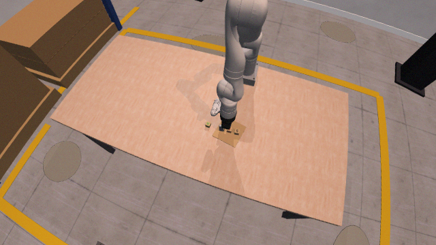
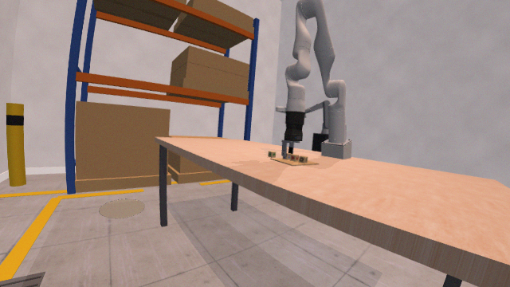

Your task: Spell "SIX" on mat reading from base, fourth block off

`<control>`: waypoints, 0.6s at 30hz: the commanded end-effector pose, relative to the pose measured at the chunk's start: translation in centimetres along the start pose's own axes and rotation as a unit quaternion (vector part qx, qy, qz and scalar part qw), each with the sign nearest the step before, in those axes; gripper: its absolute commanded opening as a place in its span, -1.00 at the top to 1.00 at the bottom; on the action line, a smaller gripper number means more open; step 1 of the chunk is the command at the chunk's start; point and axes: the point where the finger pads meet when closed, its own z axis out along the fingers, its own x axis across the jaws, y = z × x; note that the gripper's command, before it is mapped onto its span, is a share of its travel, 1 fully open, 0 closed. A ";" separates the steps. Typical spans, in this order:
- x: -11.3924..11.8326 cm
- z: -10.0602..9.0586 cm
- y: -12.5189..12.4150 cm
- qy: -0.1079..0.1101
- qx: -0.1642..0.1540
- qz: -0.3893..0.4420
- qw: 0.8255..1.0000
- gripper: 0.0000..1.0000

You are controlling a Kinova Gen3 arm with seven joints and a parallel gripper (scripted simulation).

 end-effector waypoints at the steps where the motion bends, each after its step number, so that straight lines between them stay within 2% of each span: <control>1: -0.7 -1.1 0.2 -0.010 -0.001 -0.003 1.000 -0.58; 2: -0.7 -1.1 0.2 -0.010 -0.001 -0.003 1.000 -0.58; 13: -0.6 -6.4 0.2 -0.010 -0.001 -0.003 1.000 -0.58; 18: -0.6 -7.4 0.2 -0.010 -0.001 -0.003 1.000 -0.58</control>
